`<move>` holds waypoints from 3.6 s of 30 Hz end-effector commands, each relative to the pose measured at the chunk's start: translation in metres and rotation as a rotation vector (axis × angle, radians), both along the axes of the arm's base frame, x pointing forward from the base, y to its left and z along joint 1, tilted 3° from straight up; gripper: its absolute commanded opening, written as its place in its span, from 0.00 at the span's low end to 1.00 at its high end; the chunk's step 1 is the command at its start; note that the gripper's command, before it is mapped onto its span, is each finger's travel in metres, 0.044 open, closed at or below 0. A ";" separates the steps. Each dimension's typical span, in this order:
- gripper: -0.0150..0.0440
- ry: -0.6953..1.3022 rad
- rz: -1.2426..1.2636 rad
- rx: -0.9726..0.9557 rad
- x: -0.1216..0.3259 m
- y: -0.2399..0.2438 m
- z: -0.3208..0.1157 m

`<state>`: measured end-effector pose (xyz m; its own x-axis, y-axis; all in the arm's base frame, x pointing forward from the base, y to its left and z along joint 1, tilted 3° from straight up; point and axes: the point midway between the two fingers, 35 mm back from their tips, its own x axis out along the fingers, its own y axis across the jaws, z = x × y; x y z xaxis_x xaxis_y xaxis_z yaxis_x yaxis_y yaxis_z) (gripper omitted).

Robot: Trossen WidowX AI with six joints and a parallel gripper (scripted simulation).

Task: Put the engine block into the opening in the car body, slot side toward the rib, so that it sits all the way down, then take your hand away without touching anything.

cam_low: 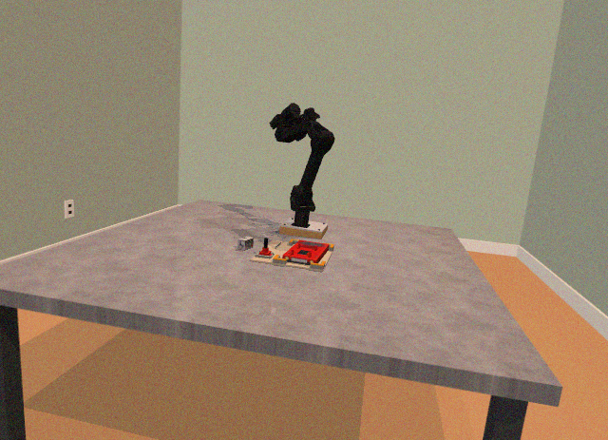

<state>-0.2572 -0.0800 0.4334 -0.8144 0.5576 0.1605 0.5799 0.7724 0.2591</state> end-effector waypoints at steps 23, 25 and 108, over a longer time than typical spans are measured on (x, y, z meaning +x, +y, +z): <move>1.00 -0.026 0.518 0.523 0.030 -0.171 0.002; 1.00 -0.025 0.563 0.571 0.037 -0.186 0.000; 1.00 0.643 2.003 2.534 0.519 -0.245 -0.271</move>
<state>0.2446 -0.3450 0.1736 0.1813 -0.6836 -0.7070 0.5837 -0.5038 0.6368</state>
